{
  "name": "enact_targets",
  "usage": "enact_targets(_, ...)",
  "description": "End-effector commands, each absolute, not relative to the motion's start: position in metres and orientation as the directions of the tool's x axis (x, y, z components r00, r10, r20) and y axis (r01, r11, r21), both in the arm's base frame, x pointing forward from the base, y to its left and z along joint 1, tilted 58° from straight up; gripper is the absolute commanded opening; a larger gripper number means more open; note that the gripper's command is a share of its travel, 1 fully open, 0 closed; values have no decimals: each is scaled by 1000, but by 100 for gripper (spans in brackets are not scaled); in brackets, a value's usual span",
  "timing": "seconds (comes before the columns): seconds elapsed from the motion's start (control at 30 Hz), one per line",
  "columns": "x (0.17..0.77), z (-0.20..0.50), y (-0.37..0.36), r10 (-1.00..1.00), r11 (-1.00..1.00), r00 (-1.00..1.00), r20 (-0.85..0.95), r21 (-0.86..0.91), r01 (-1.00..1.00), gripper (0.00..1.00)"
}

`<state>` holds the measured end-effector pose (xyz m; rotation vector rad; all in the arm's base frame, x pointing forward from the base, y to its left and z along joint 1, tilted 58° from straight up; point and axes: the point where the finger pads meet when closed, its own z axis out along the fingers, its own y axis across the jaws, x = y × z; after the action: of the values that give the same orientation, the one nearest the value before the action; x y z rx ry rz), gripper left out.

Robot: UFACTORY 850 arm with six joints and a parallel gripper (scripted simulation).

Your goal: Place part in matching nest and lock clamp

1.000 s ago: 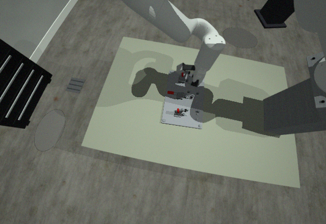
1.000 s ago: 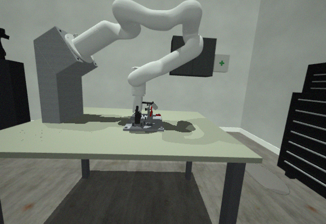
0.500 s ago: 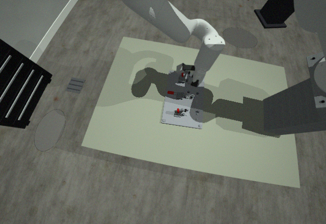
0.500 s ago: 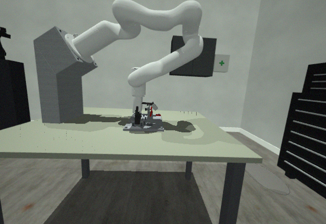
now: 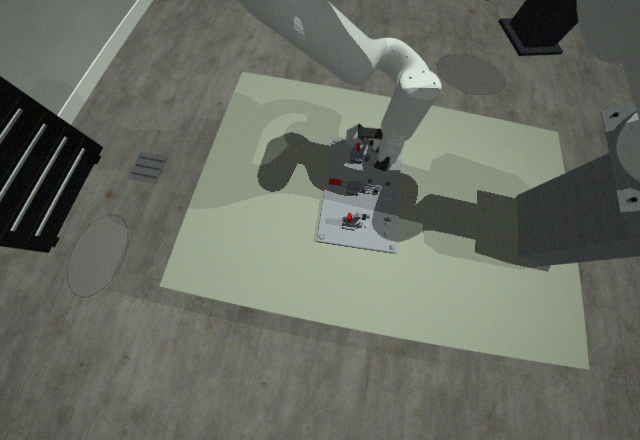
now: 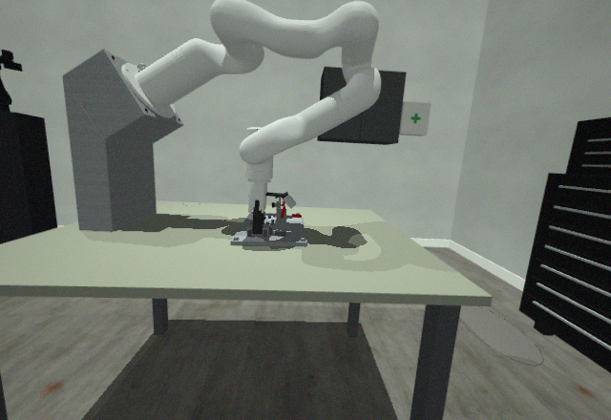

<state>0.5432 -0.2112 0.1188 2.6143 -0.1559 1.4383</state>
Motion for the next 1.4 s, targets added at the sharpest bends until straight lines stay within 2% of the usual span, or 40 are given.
enact_targets(0.0, 543, 119, -211, -17, -983, 534, 845, 84, -165, 0)
enact_targets(1.33, 543, 119, -213, -17, -983, 534, 845, 84, -165, 0)
enact_targets(1.37, 543, 119, -213, -17, -983, 534, 845, 84, -165, 100)
